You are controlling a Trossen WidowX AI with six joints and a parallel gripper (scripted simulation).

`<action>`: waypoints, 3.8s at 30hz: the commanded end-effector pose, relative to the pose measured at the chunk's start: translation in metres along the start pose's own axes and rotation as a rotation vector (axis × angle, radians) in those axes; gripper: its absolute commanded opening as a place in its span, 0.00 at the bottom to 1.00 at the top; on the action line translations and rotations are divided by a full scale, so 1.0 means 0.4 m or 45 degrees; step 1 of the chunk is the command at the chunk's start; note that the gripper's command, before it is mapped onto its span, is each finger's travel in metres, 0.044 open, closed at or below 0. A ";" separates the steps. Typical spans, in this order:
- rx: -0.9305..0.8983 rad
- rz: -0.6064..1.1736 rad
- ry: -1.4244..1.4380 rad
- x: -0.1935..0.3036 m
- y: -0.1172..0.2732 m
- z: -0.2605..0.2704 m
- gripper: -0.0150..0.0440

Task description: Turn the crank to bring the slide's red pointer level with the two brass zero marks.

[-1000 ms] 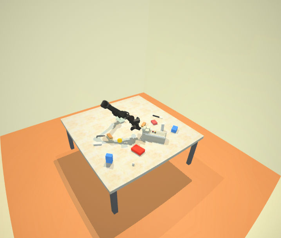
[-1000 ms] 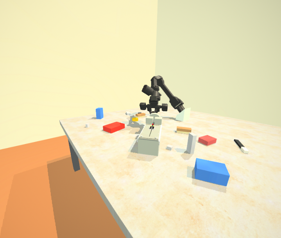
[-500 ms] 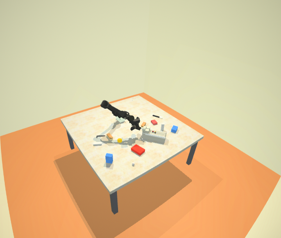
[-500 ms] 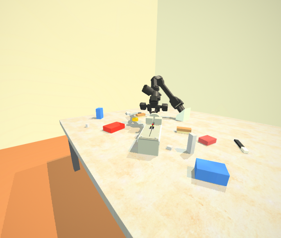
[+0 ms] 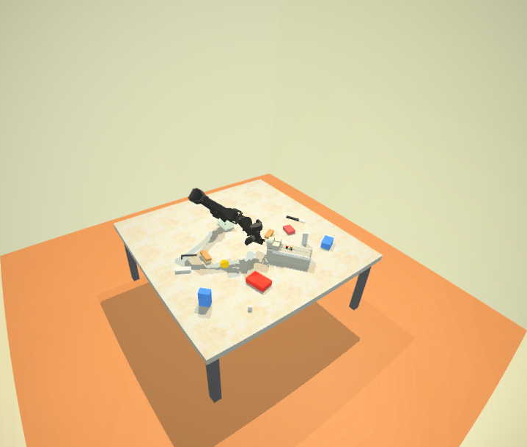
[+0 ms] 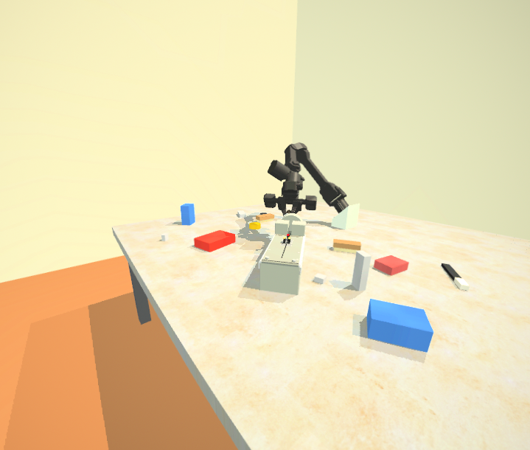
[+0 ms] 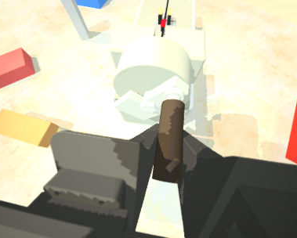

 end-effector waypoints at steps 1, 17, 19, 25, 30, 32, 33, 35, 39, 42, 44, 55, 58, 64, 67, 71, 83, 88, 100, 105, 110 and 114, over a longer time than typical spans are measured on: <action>-0.003 -0.004 0.002 -0.002 0.003 0.005 0.25; -0.003 -0.004 0.002 -0.002 0.003 0.005 0.25; -0.003 -0.004 0.002 -0.002 0.003 0.005 0.25; -0.003 -0.004 0.002 -0.002 0.003 0.005 0.25; -0.003 -0.004 0.002 -0.002 0.003 0.005 0.25; -0.003 -0.004 0.002 -0.002 0.003 0.005 0.25; -0.003 -0.004 0.002 -0.002 0.003 0.005 0.25; -0.003 -0.004 0.002 -0.002 0.003 0.005 0.25; -0.003 -0.004 0.002 -0.002 0.003 0.005 0.25; -0.003 -0.004 0.002 -0.002 0.003 0.006 0.25; -0.003 -0.004 0.002 -0.002 0.003 0.006 0.25; -0.003 -0.004 0.002 -0.002 0.003 0.006 0.25; -0.003 -0.004 0.002 -0.002 0.003 0.006 0.25; -0.002 -0.002 0.004 -0.001 0.001 0.003 0.25; -0.002 -0.002 0.004 -0.001 0.001 0.003 0.25; -0.002 -0.002 0.004 -0.001 0.001 0.003 0.39; -0.002 -0.002 0.004 -0.001 0.001 0.003 0.92; -0.003 -0.002 0.002 -0.016 0.014 0.004 1.00; -0.008 -0.002 0.003 -0.107 0.105 0.010 1.00; -0.017 0.000 0.006 -0.168 0.162 0.017 1.00; -0.007 0.004 -0.004 -0.195 0.179 0.020 1.00; 0.064 0.026 -0.075 -0.235 0.147 0.021 1.00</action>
Point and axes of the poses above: the point midway between the two fingers, 35 mm back from their tips, its own y axis back along the fingers, its own z axis across the jaws, x = y × z, the point moved 2 cm from there along y, back along the fingers, and after that the axes turned 3 degrees about -y, right-handed, at the moved point
